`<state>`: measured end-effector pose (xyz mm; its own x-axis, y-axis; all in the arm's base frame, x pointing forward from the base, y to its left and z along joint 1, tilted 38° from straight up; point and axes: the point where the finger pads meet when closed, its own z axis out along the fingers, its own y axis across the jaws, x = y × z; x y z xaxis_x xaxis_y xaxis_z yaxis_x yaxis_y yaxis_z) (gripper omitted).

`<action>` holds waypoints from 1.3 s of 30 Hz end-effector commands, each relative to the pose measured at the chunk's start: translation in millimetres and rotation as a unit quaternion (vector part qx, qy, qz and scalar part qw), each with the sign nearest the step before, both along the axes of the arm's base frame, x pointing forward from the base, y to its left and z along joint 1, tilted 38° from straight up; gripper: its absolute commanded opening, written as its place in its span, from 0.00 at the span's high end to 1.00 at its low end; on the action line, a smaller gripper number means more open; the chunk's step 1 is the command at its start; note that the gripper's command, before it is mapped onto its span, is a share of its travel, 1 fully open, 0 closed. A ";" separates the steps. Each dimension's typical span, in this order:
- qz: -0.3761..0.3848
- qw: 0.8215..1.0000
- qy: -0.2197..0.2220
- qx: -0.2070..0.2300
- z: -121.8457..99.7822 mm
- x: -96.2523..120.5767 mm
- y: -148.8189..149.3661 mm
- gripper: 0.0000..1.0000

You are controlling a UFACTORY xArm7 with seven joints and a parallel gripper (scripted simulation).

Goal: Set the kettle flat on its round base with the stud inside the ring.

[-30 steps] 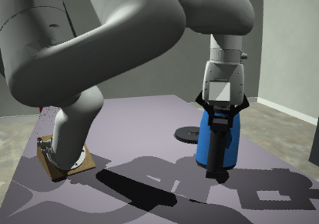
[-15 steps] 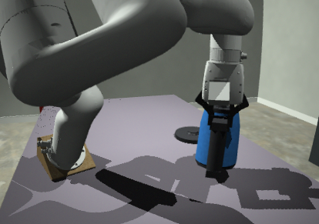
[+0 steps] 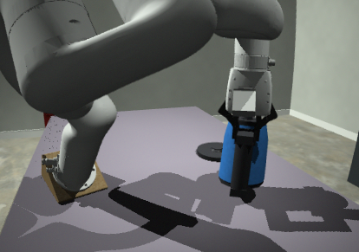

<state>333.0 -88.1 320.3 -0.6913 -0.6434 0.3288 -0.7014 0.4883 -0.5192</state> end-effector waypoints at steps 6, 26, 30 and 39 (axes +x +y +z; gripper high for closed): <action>0.001 1.000 -0.002 0.000 -5.7 5.9 11.9 1.00; 0.001 1.000 -0.002 0.000 -30.6 24.2 50.7 1.00; 0.001 1.000 -0.002 0.000 -37.2 29.1 61.1 1.00; 0.001 1.000 -0.002 0.000 -49.3 38.0 80.0 1.00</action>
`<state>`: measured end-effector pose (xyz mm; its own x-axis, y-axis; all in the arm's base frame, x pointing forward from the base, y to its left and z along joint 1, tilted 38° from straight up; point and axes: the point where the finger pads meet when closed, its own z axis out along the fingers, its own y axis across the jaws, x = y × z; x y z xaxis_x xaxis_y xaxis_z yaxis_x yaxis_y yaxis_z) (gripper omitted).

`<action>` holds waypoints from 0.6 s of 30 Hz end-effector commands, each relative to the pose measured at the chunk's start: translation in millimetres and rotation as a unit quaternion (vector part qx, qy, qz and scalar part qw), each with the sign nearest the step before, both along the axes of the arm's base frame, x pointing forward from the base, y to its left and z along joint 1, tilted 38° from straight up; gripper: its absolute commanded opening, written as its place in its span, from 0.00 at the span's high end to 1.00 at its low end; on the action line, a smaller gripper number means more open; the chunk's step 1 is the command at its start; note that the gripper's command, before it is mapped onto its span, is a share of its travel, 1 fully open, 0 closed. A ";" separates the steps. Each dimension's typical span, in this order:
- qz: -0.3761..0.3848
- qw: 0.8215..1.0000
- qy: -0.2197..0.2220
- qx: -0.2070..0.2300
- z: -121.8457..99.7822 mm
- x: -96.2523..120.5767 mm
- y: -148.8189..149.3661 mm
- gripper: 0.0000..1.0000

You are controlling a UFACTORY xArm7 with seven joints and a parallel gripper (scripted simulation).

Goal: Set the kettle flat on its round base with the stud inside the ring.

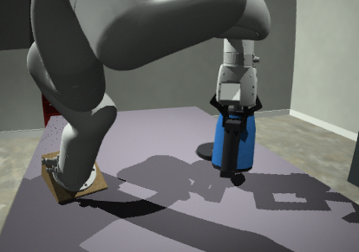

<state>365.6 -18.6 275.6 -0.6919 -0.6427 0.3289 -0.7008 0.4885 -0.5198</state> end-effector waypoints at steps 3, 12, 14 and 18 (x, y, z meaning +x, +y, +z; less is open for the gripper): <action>0.002 1.000 -0.002 0.000 -10.0 9.4 18.9 1.00; 0.002 1.000 -0.002 0.000 -24.4 20.0 41.4 1.00; 0.002 1.000 -0.002 0.000 -26.2 21.3 44.2 1.00; 0.002 1.000 -0.002 0.000 -33.3 26.6 55.3 1.00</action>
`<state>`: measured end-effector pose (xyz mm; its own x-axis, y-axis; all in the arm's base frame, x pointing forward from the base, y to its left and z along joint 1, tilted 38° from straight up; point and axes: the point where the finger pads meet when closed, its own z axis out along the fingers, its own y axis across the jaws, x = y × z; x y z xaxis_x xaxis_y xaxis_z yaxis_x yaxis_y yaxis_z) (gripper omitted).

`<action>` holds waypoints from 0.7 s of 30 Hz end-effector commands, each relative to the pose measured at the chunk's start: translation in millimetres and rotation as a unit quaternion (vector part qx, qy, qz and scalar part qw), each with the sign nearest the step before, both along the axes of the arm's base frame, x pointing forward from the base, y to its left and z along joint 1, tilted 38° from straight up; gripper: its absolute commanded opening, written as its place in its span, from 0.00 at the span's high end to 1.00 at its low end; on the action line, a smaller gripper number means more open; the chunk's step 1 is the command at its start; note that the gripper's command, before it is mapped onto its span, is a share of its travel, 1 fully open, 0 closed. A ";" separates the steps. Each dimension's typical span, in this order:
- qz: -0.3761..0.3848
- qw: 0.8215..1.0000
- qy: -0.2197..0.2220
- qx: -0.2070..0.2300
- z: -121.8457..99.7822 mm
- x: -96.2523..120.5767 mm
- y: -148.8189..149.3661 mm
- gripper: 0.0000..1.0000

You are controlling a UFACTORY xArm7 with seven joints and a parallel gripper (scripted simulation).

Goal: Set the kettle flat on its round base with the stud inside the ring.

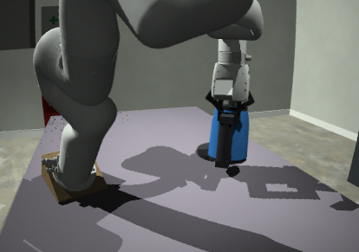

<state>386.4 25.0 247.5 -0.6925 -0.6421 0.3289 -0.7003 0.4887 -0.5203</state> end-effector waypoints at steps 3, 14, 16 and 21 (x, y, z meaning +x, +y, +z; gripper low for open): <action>0.002 1.000 -0.001 0.000 -10.5 9.6 19.9 1.00; 0.002 1.000 -0.001 0.000 -25.6 20.7 43.4 1.00; 0.002 1.000 -0.001 0.000 -28.7 23.0 48.3 1.00; 0.002 1.000 -0.001 0.000 -36.2 28.4 59.9 1.00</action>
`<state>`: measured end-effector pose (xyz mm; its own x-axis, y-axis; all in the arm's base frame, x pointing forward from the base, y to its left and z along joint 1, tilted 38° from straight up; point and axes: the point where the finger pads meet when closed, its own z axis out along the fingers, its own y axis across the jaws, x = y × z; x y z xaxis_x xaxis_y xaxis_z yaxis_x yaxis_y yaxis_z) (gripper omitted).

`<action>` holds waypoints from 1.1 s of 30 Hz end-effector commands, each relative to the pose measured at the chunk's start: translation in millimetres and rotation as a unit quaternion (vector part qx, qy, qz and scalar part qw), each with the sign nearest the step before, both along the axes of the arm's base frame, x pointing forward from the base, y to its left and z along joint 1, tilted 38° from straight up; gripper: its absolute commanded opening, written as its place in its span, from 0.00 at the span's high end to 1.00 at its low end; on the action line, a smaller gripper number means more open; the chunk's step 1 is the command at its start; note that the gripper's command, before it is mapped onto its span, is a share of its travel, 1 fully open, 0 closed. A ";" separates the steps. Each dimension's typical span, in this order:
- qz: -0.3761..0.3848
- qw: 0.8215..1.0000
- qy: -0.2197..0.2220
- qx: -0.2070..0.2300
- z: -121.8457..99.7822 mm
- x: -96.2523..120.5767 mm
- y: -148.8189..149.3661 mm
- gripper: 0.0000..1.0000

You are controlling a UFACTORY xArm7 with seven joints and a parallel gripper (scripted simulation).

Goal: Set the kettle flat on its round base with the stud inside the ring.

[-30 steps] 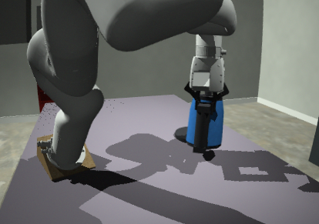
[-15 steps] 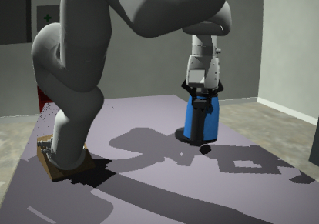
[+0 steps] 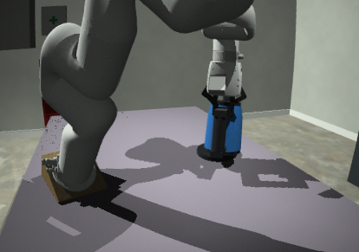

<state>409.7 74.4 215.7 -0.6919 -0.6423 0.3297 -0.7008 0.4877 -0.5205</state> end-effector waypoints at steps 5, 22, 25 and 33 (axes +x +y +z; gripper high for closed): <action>0.001 1.000 -0.001 0.001 -11.1 10.2 21.1 1.00; 0.001 1.000 -0.001 0.001 -26.5 21.5 45.1 1.00; 0.001 1.000 -0.001 0.001 -27.2 22.0 46.2 1.00; 0.001 1.000 -0.001 0.001 -31.9 25.4 53.5 1.00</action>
<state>433.1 122.7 184.4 -0.6923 -0.6415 0.3304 -0.7005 0.4877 -0.5210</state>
